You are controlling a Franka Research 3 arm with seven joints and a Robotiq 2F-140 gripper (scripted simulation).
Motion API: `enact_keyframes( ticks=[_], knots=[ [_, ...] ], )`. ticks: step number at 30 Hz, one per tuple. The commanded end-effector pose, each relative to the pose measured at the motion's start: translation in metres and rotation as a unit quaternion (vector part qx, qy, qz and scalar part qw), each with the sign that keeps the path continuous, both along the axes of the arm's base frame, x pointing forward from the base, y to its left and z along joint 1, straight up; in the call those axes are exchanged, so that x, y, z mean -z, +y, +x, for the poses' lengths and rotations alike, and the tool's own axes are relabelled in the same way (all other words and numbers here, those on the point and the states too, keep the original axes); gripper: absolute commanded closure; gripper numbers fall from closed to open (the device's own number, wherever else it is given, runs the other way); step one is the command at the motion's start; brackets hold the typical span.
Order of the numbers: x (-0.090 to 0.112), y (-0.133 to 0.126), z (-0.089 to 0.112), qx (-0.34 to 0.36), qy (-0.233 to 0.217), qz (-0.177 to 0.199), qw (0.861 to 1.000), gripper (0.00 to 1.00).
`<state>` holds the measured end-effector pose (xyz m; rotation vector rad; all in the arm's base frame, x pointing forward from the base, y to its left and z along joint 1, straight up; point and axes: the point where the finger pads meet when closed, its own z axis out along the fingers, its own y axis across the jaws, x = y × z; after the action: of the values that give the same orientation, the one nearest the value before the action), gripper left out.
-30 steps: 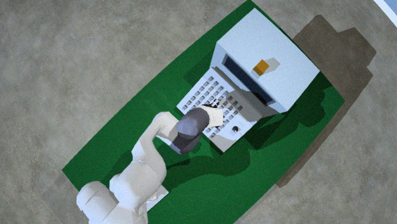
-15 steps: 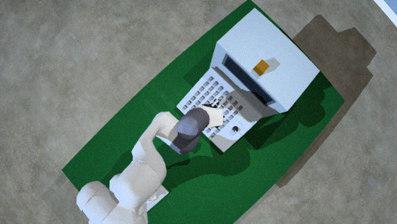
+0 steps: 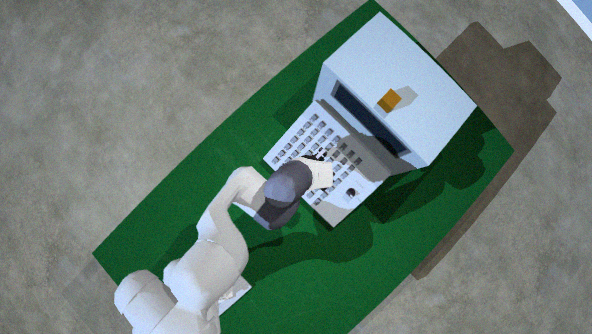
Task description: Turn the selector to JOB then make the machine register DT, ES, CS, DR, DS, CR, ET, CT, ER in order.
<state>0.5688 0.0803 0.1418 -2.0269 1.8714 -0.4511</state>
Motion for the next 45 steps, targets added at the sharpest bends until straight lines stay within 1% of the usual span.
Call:
enact_keyframes(
  ticks=[1,21,30,45],
  knots=[
    [0.0,0.001,0.001,0.002,-0.002,0.002,1.0,0.9],
    [-0.001,0.0,0.001,0.002,-0.002,0.002,1.0,0.9],
    [-0.009,0.0,-0.003,0.002,-0.002,0.002,1.0,0.9],
    [-0.028,-0.001,-0.013,0.002,-0.002,0.002,1.0,0.9]
  ],
)
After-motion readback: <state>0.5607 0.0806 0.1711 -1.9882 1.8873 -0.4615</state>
